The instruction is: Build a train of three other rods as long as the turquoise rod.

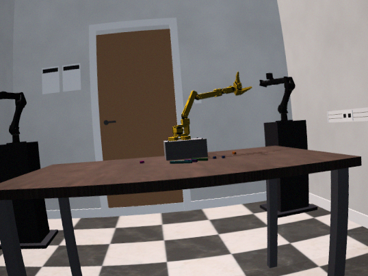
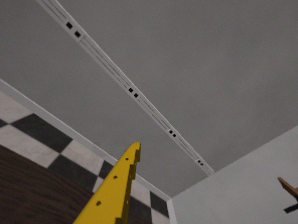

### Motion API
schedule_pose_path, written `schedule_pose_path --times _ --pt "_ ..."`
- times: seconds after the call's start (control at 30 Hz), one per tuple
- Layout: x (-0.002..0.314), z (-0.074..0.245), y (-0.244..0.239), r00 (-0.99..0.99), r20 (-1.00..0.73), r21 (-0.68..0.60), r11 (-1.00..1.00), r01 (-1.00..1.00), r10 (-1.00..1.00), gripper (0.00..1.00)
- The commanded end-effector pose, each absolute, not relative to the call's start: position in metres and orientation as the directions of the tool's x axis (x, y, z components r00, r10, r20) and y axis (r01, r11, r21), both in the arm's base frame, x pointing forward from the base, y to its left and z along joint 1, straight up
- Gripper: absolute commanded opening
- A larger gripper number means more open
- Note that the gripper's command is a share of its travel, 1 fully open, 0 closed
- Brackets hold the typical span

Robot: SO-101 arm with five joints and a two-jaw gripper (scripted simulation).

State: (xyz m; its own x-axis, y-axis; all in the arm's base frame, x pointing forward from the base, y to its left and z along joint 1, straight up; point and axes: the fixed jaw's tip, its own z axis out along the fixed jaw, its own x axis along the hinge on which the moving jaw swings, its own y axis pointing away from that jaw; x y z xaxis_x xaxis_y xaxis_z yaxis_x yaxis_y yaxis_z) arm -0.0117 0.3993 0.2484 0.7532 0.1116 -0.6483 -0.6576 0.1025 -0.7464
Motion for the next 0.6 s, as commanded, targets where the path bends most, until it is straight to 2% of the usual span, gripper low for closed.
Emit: schedule_pose_path --times 0.0,0.57 --pt "-0.0116 0.2509 0.3982 0.752 -0.649 -0.745 0.107 -0.659 0.116 1.00" --pt "-0.0078 0.2501 0.3976 0.759 -0.643 -0.751 0.107 -0.651 0.102 1.00"
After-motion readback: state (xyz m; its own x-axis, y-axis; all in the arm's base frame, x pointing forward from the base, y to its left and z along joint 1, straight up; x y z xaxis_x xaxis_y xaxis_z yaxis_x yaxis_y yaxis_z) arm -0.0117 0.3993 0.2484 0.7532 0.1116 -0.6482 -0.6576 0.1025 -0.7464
